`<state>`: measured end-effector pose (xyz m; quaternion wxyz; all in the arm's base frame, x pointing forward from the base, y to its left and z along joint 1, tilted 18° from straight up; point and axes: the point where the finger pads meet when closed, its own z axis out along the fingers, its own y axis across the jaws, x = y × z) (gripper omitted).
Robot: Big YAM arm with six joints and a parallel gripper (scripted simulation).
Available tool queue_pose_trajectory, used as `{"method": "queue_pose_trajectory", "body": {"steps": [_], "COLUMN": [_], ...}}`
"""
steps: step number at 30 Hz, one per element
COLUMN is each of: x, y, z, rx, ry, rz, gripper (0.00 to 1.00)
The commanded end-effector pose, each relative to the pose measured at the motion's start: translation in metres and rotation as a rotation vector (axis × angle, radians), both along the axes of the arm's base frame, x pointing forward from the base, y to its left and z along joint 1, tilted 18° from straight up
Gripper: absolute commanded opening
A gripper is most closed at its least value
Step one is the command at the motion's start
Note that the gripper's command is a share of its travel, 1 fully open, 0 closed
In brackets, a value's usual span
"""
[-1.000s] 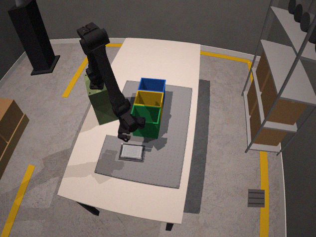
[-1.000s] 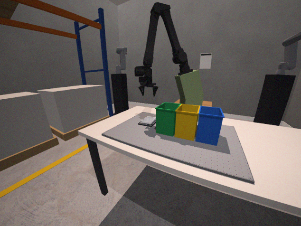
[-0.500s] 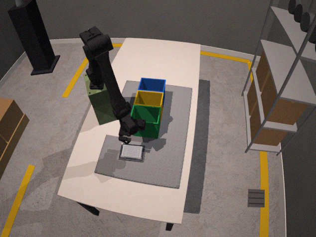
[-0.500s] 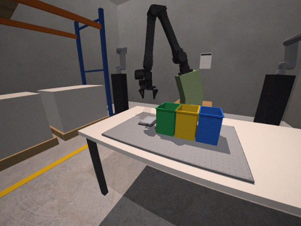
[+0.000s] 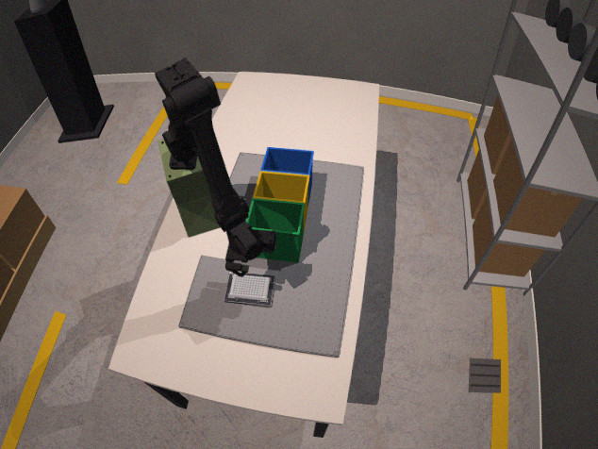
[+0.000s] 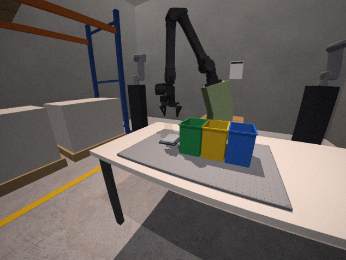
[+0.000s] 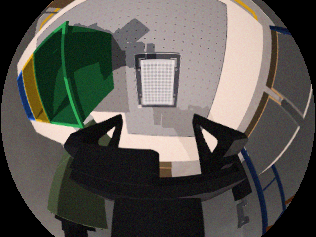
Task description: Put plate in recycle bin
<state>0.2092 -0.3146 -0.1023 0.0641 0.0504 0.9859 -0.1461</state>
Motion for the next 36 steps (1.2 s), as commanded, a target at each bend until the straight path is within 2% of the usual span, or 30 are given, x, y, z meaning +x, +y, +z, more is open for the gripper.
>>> {"method": "queue_pose_trajectory", "body": {"steps": [1,36], "x": [0.002,0.005], "y": [-0.008,-0.021], "z": [-0.006,-0.057], "rx": [-0.008,-0.004], "ry": [-0.005,-0.002], "rz": [0.003,0.002], "gripper": [1.0,1.0]}}
